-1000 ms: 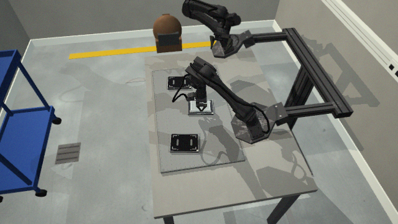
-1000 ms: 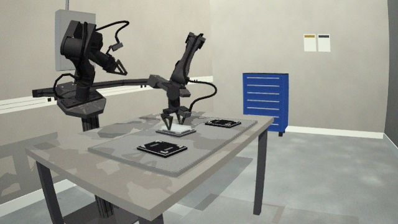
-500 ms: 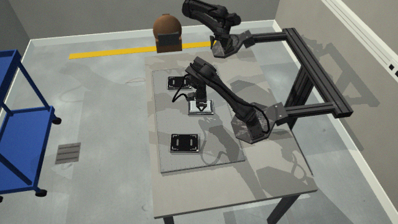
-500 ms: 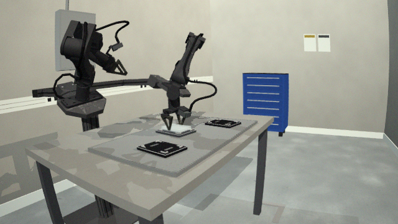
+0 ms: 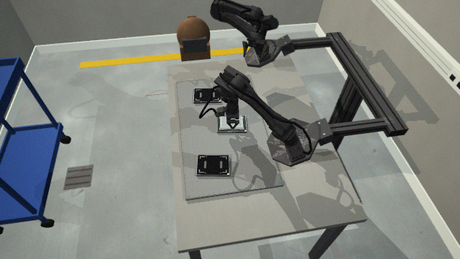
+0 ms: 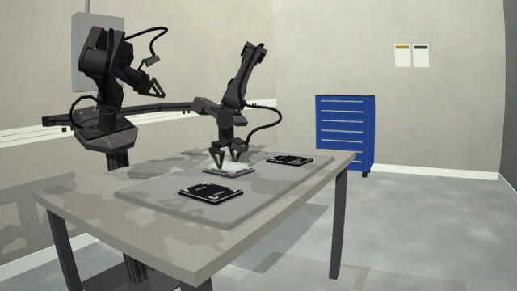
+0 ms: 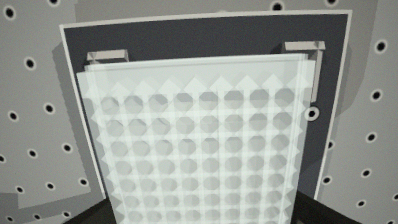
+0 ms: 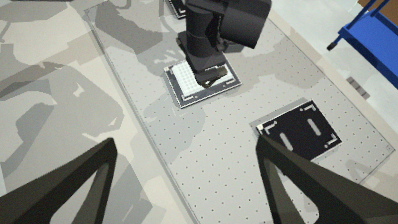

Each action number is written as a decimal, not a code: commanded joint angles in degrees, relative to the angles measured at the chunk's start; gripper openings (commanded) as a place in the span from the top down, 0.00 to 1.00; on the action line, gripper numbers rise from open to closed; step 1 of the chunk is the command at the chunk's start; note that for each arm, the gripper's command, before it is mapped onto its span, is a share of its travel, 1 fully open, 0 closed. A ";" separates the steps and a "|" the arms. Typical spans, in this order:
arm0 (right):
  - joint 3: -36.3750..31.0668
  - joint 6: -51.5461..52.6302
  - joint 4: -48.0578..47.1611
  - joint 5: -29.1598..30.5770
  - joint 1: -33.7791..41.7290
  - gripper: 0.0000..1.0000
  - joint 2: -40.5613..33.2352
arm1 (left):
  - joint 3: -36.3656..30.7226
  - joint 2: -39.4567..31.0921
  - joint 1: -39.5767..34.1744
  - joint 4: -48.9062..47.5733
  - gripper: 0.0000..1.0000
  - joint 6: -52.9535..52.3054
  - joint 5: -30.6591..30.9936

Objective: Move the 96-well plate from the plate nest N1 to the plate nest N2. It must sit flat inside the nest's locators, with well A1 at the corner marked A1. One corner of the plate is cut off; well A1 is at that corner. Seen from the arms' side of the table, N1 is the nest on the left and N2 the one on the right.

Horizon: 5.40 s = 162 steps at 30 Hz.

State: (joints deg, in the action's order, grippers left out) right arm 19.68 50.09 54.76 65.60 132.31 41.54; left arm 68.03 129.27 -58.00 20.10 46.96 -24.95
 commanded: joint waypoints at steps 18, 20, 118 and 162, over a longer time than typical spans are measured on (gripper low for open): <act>1.91 0.34 0.39 1.50 0.60 0.00 0.73 | -0.38 -0.14 -0.09 -1.68 0.20 -0.88 0.60; 1.91 0.34 0.39 1.50 0.60 0.00 0.73 | -0.11 0.37 -0.24 -2.17 0.20 -1.04 0.22; 1.91 0.34 0.39 1.50 0.60 0.00 0.73 | -1.08 0.42 -0.08 -4.14 0.20 -2.11 1.21; 1.91 0.34 0.39 1.50 0.60 0.00 0.73 | -2.02 -1.96 -1.15 -3.04 0.20 -1.74 1.55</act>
State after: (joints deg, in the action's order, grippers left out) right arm 19.68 50.09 54.76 65.60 132.31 41.54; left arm 66.96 128.84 -58.00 18.96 46.28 -24.91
